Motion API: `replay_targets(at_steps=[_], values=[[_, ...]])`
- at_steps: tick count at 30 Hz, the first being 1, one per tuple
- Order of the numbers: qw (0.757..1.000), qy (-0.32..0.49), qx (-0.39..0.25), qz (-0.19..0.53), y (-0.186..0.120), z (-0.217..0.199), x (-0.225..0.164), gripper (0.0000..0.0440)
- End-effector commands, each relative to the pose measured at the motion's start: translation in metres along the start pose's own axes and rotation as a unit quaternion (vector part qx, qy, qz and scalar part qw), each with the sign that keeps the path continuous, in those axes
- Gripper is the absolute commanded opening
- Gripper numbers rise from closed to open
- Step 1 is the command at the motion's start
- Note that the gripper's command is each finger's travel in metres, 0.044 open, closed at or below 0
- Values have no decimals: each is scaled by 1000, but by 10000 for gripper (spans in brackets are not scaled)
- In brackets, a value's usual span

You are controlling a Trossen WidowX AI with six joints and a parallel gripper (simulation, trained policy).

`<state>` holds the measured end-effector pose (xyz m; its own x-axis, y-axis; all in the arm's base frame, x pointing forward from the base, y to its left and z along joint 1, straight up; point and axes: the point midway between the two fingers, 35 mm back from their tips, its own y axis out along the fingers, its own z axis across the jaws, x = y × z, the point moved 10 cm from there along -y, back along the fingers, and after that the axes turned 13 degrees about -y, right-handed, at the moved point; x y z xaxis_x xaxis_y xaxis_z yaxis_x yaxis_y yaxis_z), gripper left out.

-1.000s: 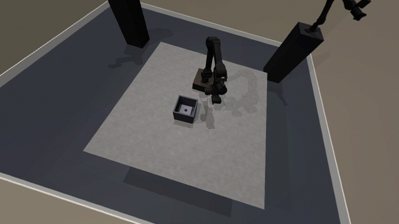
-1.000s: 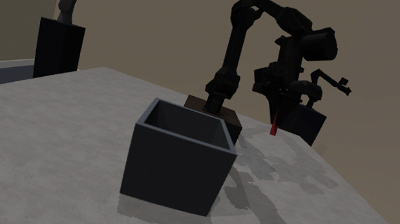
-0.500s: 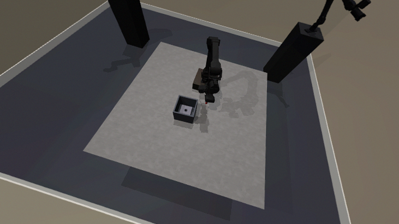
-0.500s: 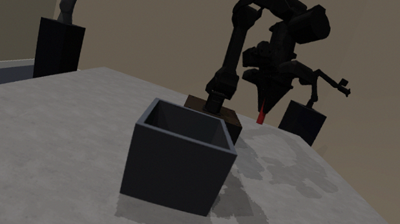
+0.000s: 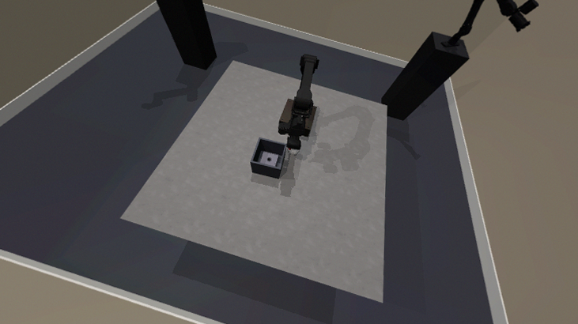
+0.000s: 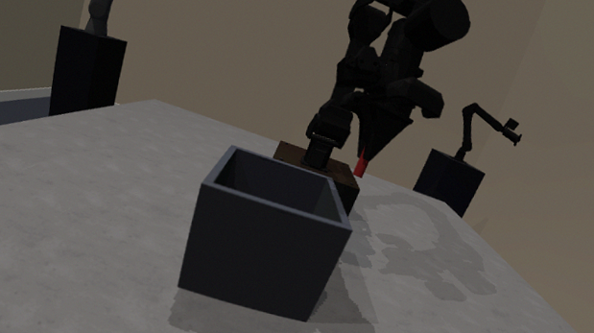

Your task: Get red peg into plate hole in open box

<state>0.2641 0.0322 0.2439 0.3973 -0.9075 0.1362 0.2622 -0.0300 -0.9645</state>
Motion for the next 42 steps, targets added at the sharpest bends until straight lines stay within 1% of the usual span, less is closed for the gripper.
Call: replay_targets(at_steps=[1,21,42], values=[[1000,0,-3,-4,0,1,8,0],[999,5,-37,3,22,2,55,0],[998,4,-58,21,76,-2,89,0]])
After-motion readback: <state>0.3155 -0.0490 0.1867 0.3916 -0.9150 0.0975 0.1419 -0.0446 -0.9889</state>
